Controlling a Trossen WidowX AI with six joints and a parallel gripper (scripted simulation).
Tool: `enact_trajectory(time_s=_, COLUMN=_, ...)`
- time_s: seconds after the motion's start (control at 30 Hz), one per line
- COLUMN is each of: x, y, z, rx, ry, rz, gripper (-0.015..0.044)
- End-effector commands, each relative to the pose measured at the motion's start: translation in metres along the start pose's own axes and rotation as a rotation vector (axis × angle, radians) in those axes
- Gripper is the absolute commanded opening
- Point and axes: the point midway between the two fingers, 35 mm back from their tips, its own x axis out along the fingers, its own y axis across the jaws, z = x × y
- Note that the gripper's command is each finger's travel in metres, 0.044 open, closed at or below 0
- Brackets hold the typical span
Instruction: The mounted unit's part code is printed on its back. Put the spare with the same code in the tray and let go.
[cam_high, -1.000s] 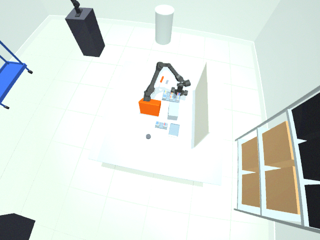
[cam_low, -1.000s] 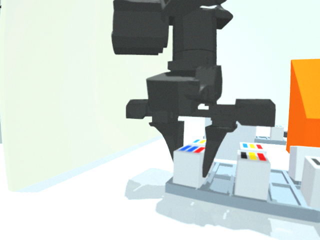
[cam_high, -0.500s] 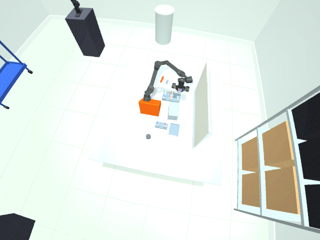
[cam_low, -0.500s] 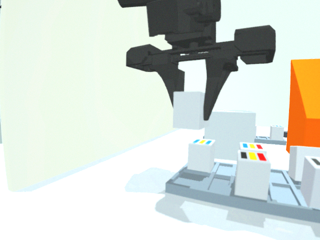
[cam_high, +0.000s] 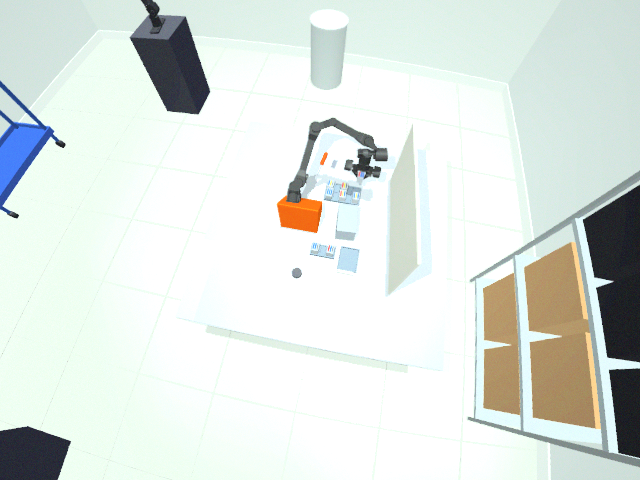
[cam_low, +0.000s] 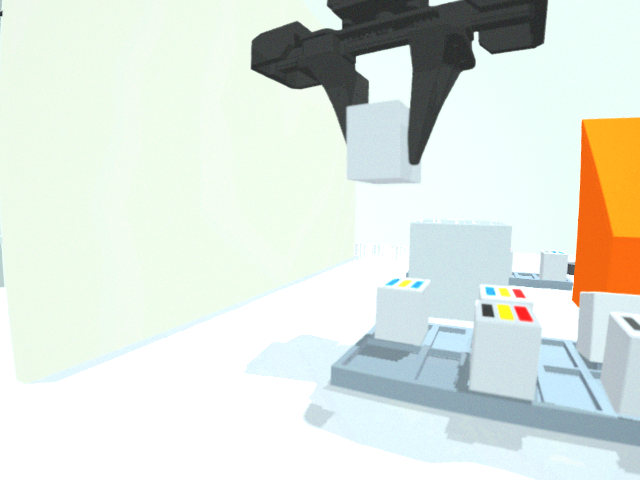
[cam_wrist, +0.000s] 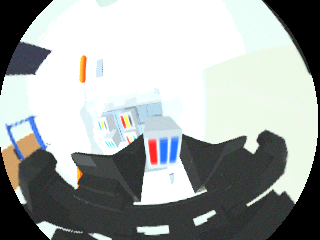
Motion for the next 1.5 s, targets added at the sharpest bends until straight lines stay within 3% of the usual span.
enact_trajectory(time_s=0.0, x=-0.026, y=0.001, z=0.004, rx=-0.01, ry=-0.006, rz=-0.005, gripper=0.0)
enact_trajectory(time_s=0.33, x=-0.031, y=-0.013, z=-0.014, rx=-0.005, ry=0.009, rz=-0.016, gripper=0.0)
enact_trajectory(time_s=0.9, x=-0.039, y=-0.072, z=-0.13, rx=0.006, ry=0.067, rz=-0.034, gripper=0.0)
enact_trajectory(time_s=1.47, x=-0.044, y=-0.087, z=-0.26, rx=0.006, ry=0.077, rz=-0.022, gripper=0.0)
